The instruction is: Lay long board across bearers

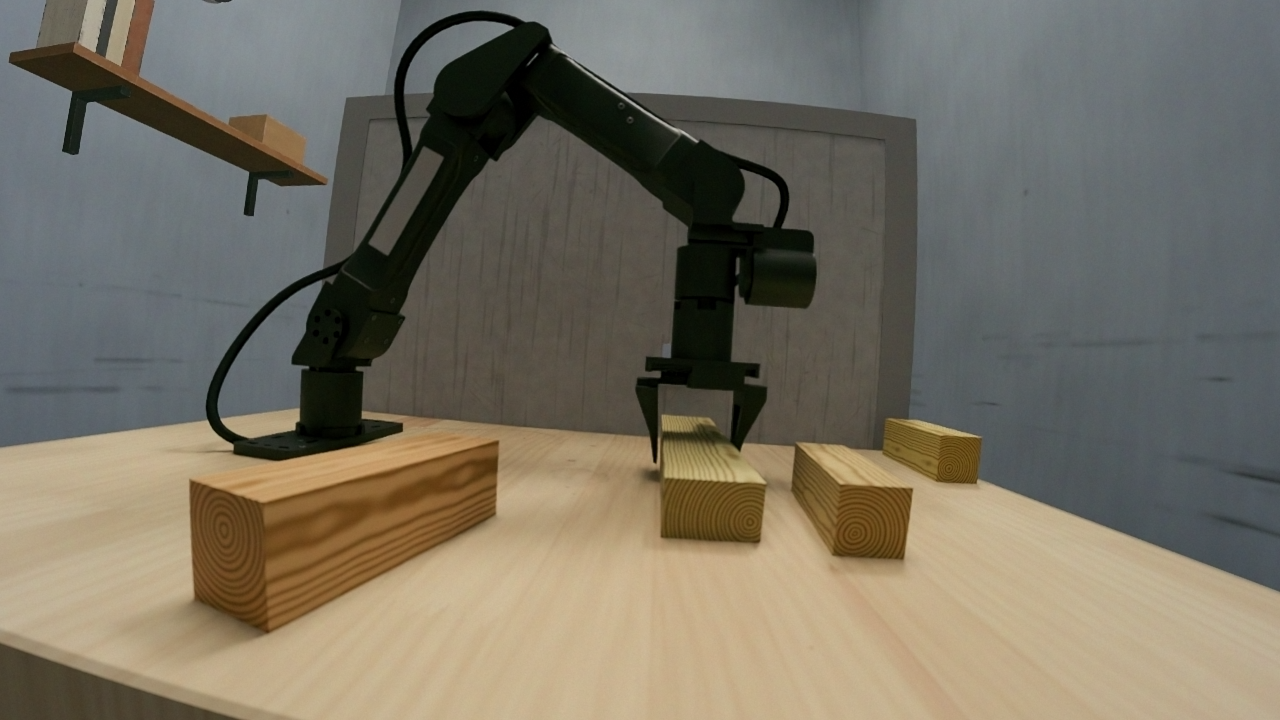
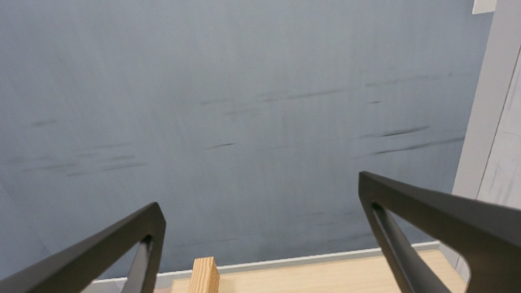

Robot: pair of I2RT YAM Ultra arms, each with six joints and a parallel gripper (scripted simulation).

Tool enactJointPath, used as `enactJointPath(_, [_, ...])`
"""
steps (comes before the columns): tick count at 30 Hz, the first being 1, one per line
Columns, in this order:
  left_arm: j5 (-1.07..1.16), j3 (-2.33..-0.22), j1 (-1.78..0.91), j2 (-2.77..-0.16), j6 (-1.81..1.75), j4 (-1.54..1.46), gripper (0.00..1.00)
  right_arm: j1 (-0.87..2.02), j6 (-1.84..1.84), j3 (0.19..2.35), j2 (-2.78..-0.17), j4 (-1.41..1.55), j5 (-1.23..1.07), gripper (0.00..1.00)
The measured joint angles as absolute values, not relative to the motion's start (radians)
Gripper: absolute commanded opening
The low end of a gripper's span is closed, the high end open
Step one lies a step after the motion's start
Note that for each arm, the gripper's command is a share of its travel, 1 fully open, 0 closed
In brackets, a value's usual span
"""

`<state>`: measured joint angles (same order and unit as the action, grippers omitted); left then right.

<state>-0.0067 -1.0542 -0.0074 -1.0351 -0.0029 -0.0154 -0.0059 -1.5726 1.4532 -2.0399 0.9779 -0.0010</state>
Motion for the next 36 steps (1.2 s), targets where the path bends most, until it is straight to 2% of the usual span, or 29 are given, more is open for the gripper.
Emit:
enactJointPath(25, [-0.007, -1.054, -0.007, -1.035, -0.003, -0.015, 1.00, -0.006, -1.573, 1.475, -2.029, 1.008, -0.001, 0.76])
enactJointPath(36, [-0.007, -1.054, -0.007, -1.035, -0.003, -0.015, 1.00, -0.006, -1.572, 1.560, -2.003, 1.124, -0.001, 0.76])
